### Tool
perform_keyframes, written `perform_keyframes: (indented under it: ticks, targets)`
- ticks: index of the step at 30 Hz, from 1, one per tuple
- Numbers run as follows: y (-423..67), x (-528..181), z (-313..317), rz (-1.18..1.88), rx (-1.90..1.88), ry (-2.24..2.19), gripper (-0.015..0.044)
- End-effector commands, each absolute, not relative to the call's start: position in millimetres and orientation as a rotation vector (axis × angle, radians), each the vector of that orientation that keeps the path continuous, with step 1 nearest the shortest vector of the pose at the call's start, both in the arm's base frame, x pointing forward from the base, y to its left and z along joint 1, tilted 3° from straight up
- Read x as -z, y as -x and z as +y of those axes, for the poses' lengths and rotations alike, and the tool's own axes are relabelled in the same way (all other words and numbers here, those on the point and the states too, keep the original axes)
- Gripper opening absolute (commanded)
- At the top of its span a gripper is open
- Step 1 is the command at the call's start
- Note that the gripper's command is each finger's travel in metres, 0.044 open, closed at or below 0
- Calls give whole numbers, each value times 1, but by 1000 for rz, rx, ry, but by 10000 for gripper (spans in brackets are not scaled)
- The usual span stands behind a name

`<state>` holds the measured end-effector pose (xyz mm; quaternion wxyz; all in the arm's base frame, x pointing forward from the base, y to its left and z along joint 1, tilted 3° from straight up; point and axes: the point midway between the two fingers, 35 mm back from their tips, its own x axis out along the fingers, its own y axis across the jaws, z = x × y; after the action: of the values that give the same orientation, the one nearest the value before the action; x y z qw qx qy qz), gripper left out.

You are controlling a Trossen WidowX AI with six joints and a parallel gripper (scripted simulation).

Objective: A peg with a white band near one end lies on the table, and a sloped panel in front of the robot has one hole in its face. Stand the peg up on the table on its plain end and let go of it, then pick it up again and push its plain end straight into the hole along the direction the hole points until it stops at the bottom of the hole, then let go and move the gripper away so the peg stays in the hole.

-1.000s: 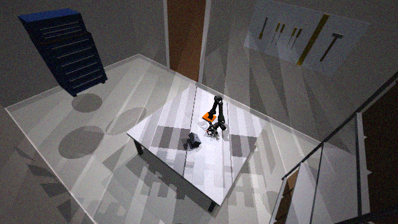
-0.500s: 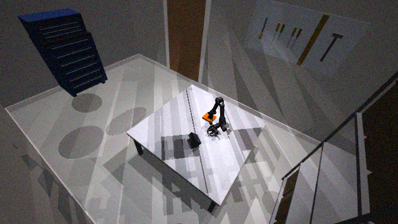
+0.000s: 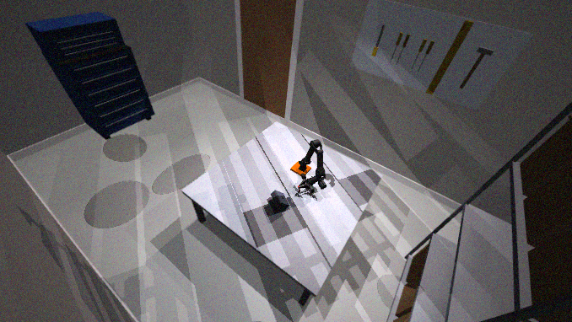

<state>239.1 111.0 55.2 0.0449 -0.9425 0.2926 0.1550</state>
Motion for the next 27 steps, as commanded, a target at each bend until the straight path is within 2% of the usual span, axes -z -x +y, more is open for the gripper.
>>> perform_keyframes:
  ticks: [1,27]
  targets:
    - [-239,-57,114,889,-471,2866,51]
    - [-235,-50,114,894,-476,2898,51]
